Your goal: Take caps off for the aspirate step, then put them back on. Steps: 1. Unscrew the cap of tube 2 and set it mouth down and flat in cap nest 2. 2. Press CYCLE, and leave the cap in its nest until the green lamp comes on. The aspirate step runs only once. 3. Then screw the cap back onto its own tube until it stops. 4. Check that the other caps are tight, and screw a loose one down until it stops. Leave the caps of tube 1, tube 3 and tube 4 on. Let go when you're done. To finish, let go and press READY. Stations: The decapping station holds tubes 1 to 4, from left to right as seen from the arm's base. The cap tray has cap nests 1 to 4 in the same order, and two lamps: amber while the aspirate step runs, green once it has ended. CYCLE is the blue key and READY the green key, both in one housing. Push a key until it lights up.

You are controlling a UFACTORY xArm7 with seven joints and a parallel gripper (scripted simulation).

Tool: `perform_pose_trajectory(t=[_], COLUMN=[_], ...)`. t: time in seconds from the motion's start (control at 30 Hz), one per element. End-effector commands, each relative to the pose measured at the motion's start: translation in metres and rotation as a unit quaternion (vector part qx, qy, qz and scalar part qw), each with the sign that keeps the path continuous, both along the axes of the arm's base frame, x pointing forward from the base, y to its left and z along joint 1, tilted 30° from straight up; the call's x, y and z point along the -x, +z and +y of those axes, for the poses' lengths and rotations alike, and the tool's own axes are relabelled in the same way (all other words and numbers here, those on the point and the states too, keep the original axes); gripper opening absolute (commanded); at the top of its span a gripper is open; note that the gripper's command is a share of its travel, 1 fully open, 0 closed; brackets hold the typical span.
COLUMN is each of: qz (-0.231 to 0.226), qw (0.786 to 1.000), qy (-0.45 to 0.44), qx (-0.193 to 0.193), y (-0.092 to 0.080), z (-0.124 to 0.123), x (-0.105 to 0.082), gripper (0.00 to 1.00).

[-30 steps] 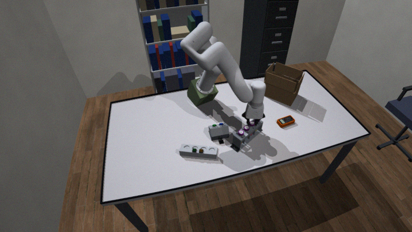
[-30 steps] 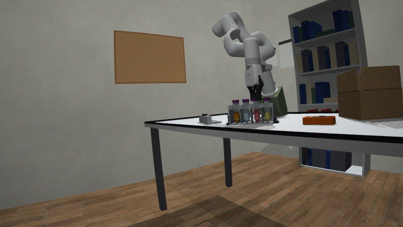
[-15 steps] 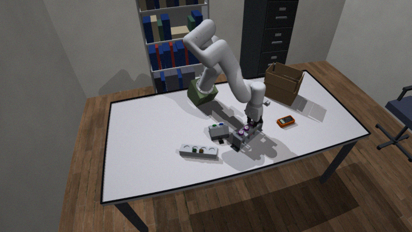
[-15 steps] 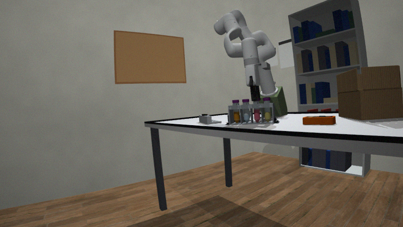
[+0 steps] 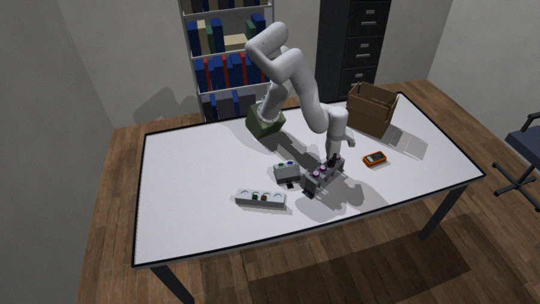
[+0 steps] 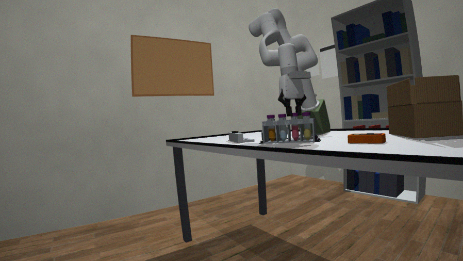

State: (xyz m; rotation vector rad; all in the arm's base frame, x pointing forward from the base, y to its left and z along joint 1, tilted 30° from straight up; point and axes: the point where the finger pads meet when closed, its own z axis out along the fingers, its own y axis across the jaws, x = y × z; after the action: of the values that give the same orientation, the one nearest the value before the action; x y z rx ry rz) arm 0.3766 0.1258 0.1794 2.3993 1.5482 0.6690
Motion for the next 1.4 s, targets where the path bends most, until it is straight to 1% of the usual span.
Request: perform_pose_trajectory(t=[0.0, 0.03, 0.07, 0.53, 0.67, 0.73, 0.8, 0.9, 1.0, 1.1, 1.23, 1.3, 1.37], qz=[-0.011, -0.011, -0.011, -0.01, -0.017, -0.017, -0.019, -0.024, -0.028, -0.032, -0.037, -0.037, -0.039], qw=[1.0, 1.0, 1.0, 1.0, 0.997, 0.997, 0.991, 0.978, 0.96, 0.937, 0.897, 0.897, 0.874], qy=[-0.02, -0.02, -0.02, -0.02, 0.067, 0.067, 0.11, 0.174, 0.238, 0.3, 0.38, 0.38, 0.419], qx=[-0.002, -0.002, -0.002, -0.002, 0.047, 0.047, 0.071, 0.107, 0.143, 0.177, 0.222, 0.222, 0.244], y=[0.0015, 0.0015, 0.0015, 0.0015, 0.0015, 0.0015, 0.0015, 0.0016, 0.0016, 0.0017, 0.0017, 0.0017, 0.0018], z=[0.0006, 0.0006, 0.0006, 0.0006, 0.0006, 0.0006, 0.0006, 0.0006, 0.0006, 0.0006, 0.0006, 0.0006, 0.0006], x=[-0.0007, -0.0007, -0.0007, -0.0006, -0.0006, -0.0006, -0.0005, -0.0005, -0.0005, -0.0004, -0.0003, -0.0003, -0.0003], gripper=[0.46, 0.46, 0.0, 0.0, 0.0, 0.0, 0.0, 0.0, 0.0, 0.0, 0.0, 0.0, 0.0])
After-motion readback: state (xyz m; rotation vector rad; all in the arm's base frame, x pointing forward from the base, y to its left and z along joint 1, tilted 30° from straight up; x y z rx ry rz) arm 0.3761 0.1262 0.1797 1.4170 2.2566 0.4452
